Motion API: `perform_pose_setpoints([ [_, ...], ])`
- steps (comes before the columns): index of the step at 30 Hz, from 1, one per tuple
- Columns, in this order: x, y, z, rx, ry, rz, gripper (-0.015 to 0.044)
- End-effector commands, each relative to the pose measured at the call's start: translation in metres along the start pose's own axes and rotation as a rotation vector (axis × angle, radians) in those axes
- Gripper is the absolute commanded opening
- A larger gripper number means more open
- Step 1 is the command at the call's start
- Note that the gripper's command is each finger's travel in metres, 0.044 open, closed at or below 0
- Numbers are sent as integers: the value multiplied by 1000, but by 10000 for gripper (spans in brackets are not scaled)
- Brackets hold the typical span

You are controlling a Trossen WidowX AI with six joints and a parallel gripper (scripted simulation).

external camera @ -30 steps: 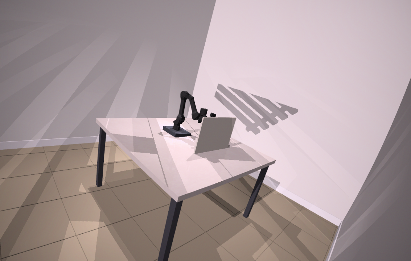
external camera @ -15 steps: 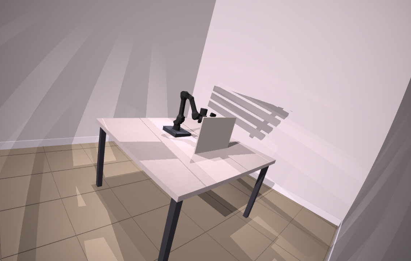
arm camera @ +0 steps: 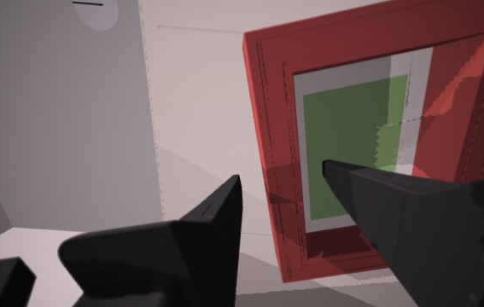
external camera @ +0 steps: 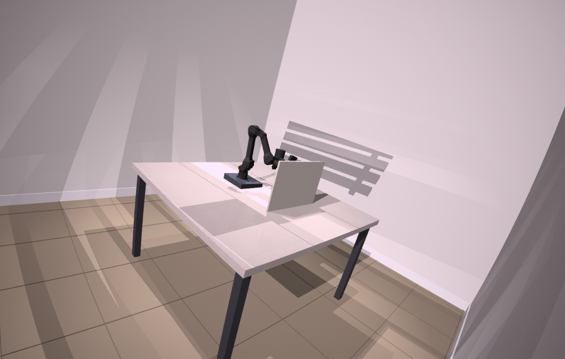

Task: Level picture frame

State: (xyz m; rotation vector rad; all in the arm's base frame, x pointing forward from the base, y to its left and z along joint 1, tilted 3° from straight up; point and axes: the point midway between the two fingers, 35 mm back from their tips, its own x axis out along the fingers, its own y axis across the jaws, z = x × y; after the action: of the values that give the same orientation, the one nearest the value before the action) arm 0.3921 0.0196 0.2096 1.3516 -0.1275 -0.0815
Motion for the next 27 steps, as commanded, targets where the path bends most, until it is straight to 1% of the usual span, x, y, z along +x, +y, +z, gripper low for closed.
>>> perform_pose_setpoints([
  [1, 0, -1, -1, 3, 4, -2, 260],
  [7, 0, -1, -1, 3, 4, -2, 260],
  [14, 0, -1, -1, 3, 4, -2, 76],
  [21, 0, -1, -1, 3, 4, -2, 30],
  [22, 0, -1, -1, 3, 4, -2, 3],
  [27, 0, -1, -1, 3, 4, -2, 0],
])
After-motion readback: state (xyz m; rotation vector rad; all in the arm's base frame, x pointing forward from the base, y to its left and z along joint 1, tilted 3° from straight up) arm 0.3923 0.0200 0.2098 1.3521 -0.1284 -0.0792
